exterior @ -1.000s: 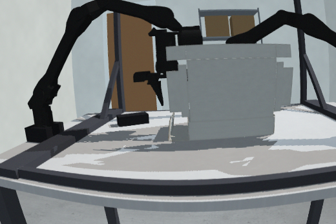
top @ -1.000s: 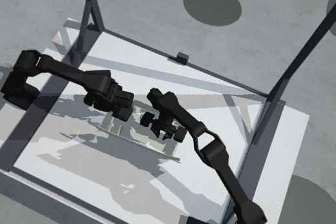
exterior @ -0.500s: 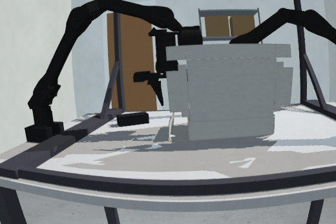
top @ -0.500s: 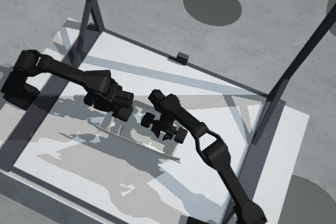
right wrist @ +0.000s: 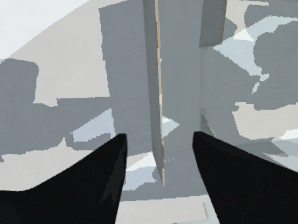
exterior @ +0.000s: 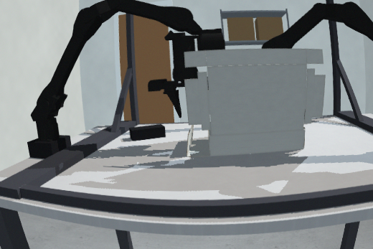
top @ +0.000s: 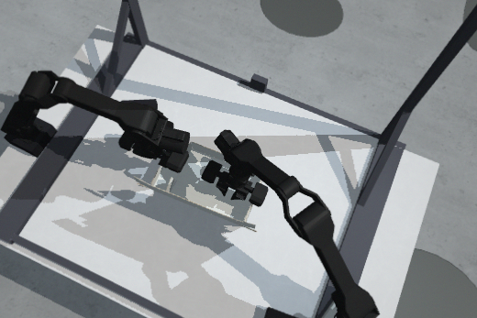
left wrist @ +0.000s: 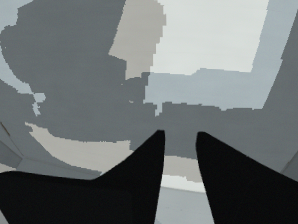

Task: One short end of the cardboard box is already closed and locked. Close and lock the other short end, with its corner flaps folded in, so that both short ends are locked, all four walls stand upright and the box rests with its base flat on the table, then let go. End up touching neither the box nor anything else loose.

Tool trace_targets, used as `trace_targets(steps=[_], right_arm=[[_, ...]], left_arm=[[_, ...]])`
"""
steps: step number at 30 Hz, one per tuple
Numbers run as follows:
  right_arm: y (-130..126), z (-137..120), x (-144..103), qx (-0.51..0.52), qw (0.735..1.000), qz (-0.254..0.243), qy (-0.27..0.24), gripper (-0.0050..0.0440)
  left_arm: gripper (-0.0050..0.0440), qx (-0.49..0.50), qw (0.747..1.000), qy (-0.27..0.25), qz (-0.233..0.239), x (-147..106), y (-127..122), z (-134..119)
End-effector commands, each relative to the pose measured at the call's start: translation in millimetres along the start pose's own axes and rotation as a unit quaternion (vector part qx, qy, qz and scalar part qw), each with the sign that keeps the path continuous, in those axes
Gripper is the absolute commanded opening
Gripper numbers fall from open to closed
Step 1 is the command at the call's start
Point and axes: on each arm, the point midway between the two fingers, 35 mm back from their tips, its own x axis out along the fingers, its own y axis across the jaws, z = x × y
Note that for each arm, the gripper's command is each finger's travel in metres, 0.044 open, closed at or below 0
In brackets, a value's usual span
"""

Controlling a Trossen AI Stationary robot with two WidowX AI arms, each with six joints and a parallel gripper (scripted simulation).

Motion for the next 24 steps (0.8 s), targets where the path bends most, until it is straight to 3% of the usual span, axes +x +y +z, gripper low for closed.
trace_targets(steps=[1, 5, 24], right_arm=[[-2.2, 1.0, -8.4, -0.002, 1.0, -0.011, -0.005, 0.0187], [-2.2, 0.9, -8.4, -0.002, 1.0, -0.011, -0.005, 0.0187], [1.4, 1.3, -8.3, -0.002, 1.0, -0.011, -0.005, 0.0187]], left_arm=[[0.0096, 0.019, 0.998, 0.024, -0.05, 40.6, -19.8, 6.2], [0.0096, 0.013, 0.999, 0.017, -0.032, 17.0, 2.5, 7.2], [0.0096, 0.014, 0.999, 0.018, -0.033, 17.1, 1.6, 6.9]])
